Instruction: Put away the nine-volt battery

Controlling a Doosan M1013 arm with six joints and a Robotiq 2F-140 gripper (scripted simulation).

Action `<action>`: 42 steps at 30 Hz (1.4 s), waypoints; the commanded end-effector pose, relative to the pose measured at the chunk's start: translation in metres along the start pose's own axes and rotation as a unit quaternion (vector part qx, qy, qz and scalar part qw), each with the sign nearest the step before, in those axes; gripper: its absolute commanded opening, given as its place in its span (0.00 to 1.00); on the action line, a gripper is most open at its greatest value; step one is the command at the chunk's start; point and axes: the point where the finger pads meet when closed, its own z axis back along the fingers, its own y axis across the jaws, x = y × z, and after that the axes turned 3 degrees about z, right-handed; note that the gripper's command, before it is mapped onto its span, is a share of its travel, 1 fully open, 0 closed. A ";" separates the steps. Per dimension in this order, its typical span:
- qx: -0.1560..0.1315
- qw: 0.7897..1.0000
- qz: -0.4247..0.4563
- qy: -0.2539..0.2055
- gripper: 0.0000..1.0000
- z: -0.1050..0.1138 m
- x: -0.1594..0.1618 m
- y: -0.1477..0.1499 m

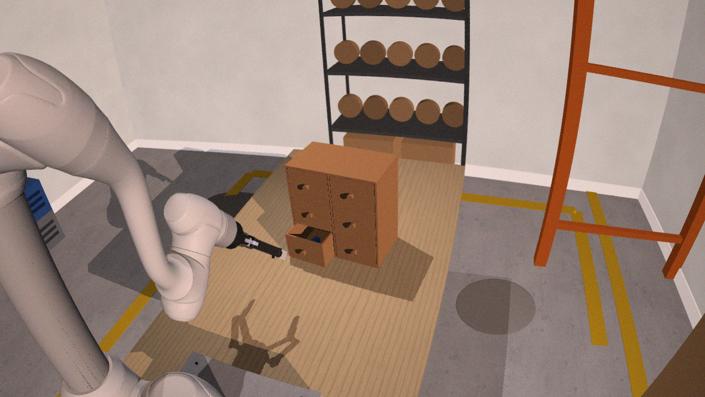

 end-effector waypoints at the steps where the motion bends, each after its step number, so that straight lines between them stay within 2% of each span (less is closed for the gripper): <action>1: 0.005 0.999 0.002 -0.053 1.00 0.002 -0.004 0.000; 4: 0.004 0.998 0.002 -0.059 1.00 0.002 -0.004 0.000; 11: 0.001 0.994 0.002 -0.109 1.00 0.005 -0.006 0.000; 19: -0.003 0.980 0.001 -0.199 1.00 0.009 -0.010 0.000; 21: -0.003 0.980 0.001 -0.199 1.00 0.009 -0.010 0.000; 31: -0.009 0.954 0.000 -0.299 1.00 0.015 -0.014 0.000; 42: -0.011 0.941 0.000 -0.337 1.00 0.017 -0.016 0.000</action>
